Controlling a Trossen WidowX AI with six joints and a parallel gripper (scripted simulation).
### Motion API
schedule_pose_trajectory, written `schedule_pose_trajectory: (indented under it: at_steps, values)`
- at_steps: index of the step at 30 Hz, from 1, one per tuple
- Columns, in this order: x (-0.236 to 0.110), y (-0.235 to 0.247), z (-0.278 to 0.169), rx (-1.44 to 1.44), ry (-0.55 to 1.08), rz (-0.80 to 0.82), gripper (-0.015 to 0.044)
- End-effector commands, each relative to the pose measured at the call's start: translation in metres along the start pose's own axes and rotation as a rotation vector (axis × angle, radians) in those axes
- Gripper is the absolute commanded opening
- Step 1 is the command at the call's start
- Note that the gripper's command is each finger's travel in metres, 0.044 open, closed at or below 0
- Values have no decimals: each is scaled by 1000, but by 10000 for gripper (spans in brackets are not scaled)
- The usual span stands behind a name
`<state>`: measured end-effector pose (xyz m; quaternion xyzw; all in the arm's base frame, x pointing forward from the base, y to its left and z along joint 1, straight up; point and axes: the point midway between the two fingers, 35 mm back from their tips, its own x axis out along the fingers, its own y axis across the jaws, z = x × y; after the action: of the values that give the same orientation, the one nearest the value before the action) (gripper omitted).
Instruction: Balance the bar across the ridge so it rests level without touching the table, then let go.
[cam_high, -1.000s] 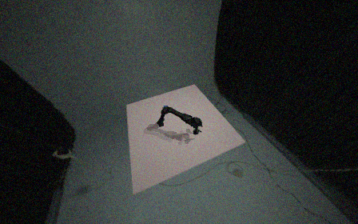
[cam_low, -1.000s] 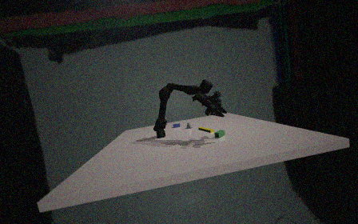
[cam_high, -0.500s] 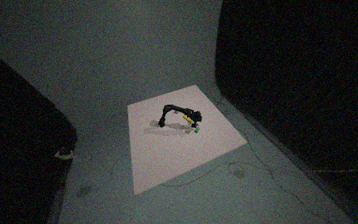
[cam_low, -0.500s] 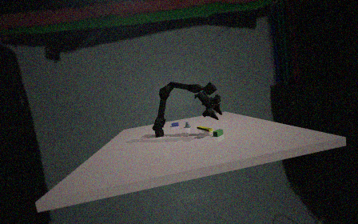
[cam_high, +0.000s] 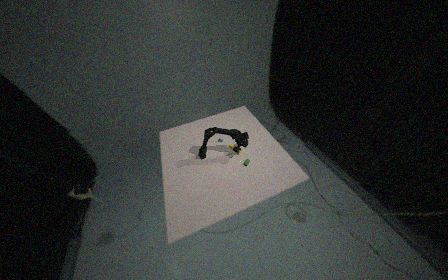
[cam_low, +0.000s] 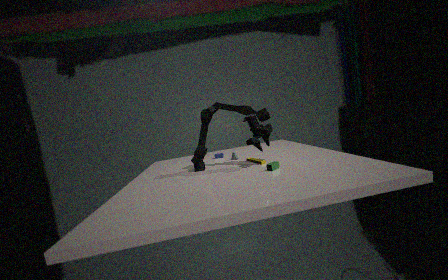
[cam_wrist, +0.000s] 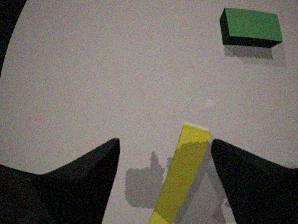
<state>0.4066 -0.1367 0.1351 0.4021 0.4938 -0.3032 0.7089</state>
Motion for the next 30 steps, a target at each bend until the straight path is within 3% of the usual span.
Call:
schedule_pose_trajectory:
  at_steps: [1, 15, 21, 30]
  values:
    - [1, 2, -26, 48, 47, -53, 315]
    - [-7, 5, -111, 186, 147, -255, 315]
    - [-4, 4, -115, 191, 149, -264, 315]
    - [36, -6, -122, 191, 149, -264, 315]
